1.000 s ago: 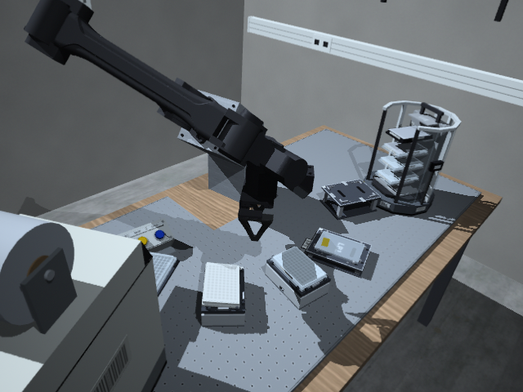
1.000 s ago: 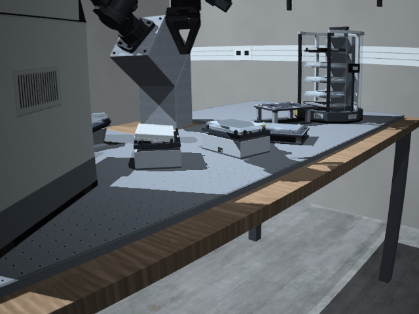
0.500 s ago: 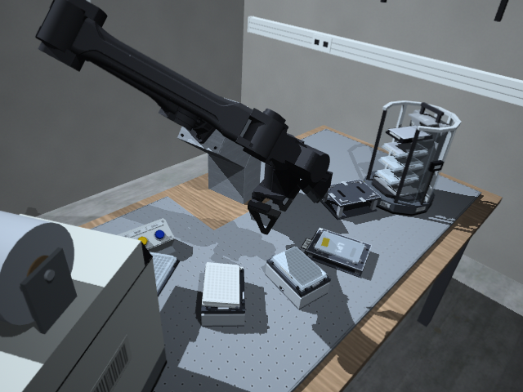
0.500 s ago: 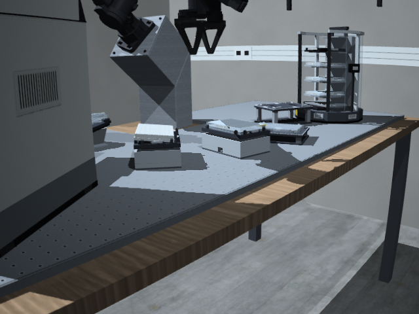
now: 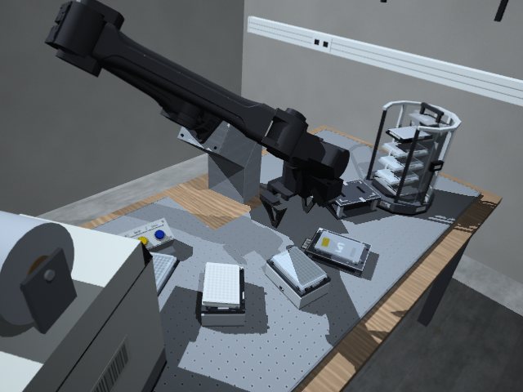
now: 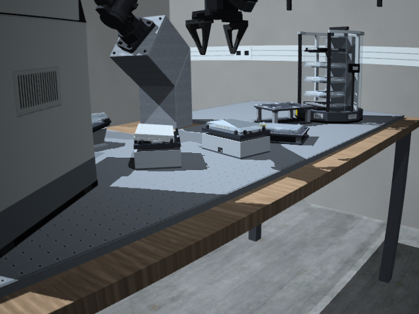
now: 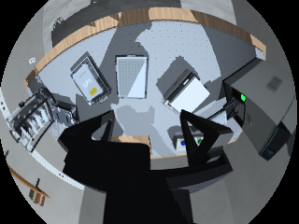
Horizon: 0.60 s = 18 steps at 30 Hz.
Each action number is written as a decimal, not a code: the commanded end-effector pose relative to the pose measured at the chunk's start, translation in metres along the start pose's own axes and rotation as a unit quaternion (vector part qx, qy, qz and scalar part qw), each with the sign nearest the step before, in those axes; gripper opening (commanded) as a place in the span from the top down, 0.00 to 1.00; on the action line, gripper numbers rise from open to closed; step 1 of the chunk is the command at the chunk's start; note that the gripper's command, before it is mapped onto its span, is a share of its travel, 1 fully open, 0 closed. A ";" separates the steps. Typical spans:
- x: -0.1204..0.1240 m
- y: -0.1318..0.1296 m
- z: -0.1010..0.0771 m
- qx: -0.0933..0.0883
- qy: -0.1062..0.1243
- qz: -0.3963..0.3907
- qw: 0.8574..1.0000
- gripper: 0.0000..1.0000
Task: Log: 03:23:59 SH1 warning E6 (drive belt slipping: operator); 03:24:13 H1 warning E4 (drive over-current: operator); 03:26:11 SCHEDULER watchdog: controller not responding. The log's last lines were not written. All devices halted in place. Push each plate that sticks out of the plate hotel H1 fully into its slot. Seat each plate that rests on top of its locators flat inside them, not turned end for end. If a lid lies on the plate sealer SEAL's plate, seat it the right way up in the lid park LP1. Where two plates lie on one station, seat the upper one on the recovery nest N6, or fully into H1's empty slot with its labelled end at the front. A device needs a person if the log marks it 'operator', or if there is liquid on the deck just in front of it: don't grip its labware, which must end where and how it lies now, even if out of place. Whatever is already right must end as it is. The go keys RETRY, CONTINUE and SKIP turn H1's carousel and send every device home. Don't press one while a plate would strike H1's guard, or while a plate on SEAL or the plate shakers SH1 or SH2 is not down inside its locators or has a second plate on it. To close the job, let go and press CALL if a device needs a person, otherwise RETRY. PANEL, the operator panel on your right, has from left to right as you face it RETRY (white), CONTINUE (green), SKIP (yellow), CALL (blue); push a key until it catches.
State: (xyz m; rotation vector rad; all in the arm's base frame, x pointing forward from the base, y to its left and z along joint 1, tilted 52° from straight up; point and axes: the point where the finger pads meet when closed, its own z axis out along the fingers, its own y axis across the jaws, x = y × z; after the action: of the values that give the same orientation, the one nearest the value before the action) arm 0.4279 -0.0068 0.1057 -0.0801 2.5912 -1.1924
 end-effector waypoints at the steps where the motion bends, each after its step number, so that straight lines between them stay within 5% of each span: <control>1: -0.017 0.013 -0.012 0.001 -0.010 0.029 1.000 0.00; 6: -0.018 0.031 -0.013 0.001 -0.009 -0.066 0.998 0.00; 18: -0.018 0.066 -0.013 0.000 -0.010 -0.055 0.998 0.00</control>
State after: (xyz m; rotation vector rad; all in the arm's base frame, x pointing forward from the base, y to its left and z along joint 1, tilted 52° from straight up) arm 0.4363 0.0257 0.0698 -0.2259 2.6200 -1.2417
